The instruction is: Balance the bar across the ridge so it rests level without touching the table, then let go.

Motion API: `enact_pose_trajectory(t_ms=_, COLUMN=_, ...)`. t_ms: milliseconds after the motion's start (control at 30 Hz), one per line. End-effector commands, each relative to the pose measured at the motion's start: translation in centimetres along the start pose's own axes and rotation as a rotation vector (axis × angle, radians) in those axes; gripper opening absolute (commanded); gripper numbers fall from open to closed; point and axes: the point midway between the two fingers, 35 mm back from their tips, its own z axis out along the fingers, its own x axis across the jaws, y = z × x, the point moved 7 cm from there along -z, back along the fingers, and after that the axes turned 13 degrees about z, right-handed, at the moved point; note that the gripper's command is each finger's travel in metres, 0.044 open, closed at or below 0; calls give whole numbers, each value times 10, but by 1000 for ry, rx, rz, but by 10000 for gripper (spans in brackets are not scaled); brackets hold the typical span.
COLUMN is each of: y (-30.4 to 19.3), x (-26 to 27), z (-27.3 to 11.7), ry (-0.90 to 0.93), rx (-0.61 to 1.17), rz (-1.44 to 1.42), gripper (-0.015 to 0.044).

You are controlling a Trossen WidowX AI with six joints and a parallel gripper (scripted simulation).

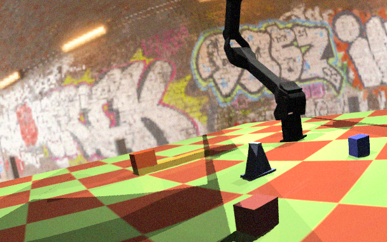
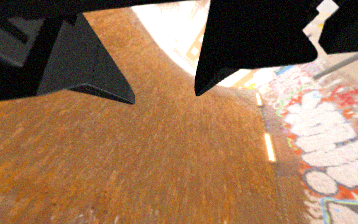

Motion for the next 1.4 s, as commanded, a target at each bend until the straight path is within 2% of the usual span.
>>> enact_pose_trajectory(t_ms=0, y=-27, x=-15, z=4, ry=-79, rx=69, rz=43, gripper=315)
enact_pose_trajectory(t_ms=633, y=-126, x=-91, z=-14, ry=-500, rx=325, rz=264, gripper=315)
enact_pose_trajectory(t_ms=1000, y=-166, x=-142, z=-53, ry=-823, rx=395, rz=385, gripper=315)
enact_pose_trajectory(t_ms=1367, y=-184, x=-189, z=-104, ry=-1144, rx=381, rz=443, gripper=315)
